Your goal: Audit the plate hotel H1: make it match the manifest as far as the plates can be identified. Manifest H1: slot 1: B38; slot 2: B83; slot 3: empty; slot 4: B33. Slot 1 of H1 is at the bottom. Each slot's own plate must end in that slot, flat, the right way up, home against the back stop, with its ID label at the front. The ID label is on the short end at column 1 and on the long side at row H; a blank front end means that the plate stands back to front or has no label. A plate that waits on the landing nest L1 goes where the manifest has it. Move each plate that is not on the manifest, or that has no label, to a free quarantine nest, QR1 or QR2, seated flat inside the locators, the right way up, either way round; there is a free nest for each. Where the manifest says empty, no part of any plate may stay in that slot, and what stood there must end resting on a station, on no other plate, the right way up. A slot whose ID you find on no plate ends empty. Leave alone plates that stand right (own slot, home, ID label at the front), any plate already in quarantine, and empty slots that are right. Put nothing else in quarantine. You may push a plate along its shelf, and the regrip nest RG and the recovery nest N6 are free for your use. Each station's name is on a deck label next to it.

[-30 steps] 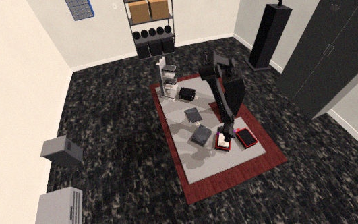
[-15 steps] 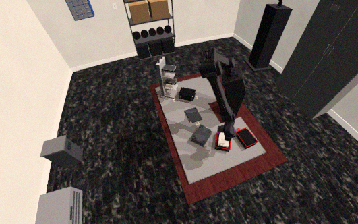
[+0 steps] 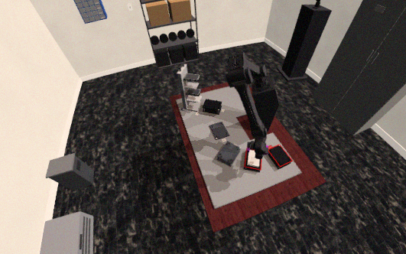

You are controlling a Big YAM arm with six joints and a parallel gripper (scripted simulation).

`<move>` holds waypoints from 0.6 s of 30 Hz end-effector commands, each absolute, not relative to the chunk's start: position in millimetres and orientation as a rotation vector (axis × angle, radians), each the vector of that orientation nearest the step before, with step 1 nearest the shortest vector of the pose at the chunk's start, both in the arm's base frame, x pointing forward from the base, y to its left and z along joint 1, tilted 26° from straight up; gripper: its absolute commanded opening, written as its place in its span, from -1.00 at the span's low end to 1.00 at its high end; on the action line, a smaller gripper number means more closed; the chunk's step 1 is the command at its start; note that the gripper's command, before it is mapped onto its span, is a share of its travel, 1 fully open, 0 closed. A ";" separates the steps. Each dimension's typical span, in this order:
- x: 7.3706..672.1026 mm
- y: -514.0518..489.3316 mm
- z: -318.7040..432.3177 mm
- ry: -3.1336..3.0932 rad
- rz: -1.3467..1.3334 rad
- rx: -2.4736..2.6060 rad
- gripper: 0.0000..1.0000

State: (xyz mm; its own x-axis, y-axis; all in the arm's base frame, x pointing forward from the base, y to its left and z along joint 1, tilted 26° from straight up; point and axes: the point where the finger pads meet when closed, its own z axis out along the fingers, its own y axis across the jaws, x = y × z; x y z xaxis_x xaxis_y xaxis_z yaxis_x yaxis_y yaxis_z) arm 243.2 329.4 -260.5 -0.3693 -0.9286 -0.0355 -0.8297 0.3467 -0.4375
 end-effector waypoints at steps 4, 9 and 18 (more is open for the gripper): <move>229.4 344.0 -235.6 2.313 -0.489 -1.569 1.00; 222.9 337.6 -238.4 2.322 -0.509 -1.585 1.00; 215.5 347.6 -207.0 2.313 -0.487 -1.569 1.00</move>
